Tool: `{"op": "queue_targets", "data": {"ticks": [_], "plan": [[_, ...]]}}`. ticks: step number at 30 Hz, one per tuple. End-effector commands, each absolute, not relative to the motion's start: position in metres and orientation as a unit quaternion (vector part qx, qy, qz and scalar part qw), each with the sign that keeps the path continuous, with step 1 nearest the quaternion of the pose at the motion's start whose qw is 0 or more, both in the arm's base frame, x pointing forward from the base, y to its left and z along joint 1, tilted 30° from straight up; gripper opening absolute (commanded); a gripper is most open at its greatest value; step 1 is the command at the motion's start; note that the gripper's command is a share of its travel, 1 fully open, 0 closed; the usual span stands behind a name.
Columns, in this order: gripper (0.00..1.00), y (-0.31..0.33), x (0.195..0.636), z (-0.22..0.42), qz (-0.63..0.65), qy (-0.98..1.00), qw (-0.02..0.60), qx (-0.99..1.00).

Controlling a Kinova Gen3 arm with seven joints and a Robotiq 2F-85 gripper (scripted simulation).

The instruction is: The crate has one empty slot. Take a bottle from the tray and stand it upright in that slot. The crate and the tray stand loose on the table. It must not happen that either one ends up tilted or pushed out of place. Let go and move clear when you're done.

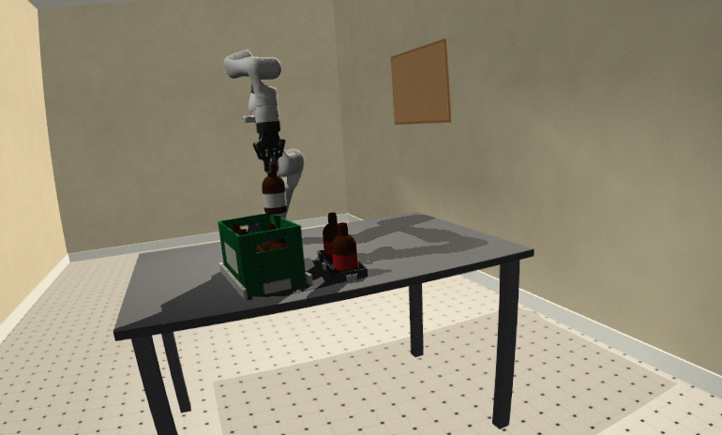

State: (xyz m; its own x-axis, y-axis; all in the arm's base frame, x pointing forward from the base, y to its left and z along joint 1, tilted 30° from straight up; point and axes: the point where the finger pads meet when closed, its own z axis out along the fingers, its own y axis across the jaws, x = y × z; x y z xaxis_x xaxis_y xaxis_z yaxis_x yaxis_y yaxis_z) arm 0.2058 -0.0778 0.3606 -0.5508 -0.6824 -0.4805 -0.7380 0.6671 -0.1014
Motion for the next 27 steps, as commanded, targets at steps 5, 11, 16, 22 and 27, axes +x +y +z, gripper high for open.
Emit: {"op": "queue_targets", "data": {"ticks": [5, 11, 16, 22, 27], "plan": [[0.00, -0.089, 0.203, 0.357, 0.057, 0.879, 0.250, -0.403], [0.00, -0.097, 0.201, 0.353, 0.057, 0.879, 0.250, -0.403], [0.00, -0.101, 0.200, 0.351, 0.057, 0.879, 0.250, -0.403], [0.00, -0.108, 0.199, 0.348, 0.057, 0.879, 0.250, -0.403], [0.00, -0.113, 0.198, 0.346, 0.057, 0.879, 0.250, -0.403]]}}
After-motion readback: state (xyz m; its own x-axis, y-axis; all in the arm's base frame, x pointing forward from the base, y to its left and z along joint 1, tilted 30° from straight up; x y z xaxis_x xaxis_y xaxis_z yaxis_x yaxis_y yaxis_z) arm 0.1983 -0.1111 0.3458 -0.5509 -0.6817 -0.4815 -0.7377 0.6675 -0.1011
